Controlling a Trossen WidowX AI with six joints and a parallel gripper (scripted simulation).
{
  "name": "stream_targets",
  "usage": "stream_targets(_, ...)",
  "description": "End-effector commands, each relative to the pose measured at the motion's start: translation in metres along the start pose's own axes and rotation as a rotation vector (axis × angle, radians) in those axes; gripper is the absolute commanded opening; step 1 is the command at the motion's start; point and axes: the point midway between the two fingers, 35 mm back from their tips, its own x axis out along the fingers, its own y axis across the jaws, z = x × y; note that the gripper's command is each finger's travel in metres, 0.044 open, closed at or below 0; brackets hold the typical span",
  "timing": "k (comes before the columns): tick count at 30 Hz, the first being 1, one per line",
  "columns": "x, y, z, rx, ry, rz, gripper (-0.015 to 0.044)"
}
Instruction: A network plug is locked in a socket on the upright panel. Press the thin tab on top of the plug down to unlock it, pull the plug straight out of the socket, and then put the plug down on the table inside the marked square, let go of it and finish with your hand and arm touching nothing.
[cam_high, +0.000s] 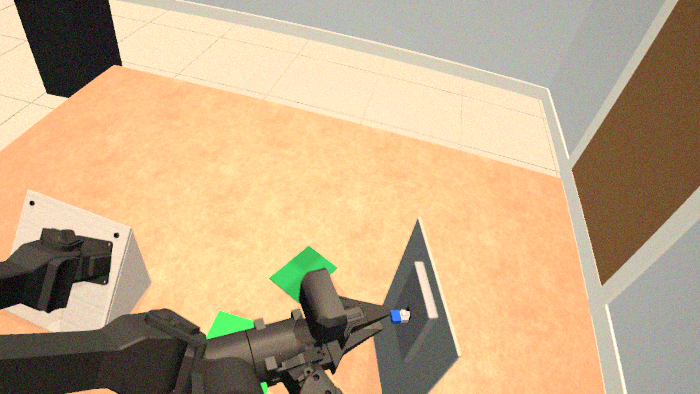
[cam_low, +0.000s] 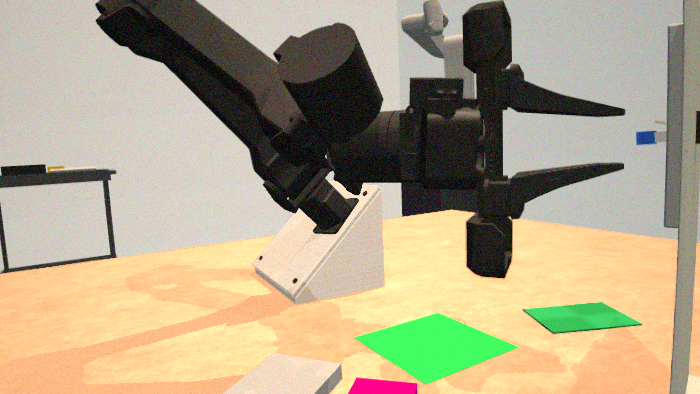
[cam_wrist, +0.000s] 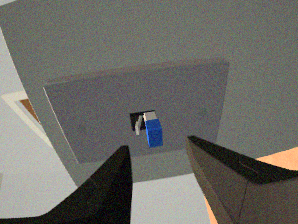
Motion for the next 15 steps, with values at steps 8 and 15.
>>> stream_targets(8, 0.016, 0.002, 0.004, 0.0, -0.005, 0.006, 0.0156)
stream_targets(15, 0.021, 0.002, 0.005, 0.0, -0.005, 0.006, 0.0143)
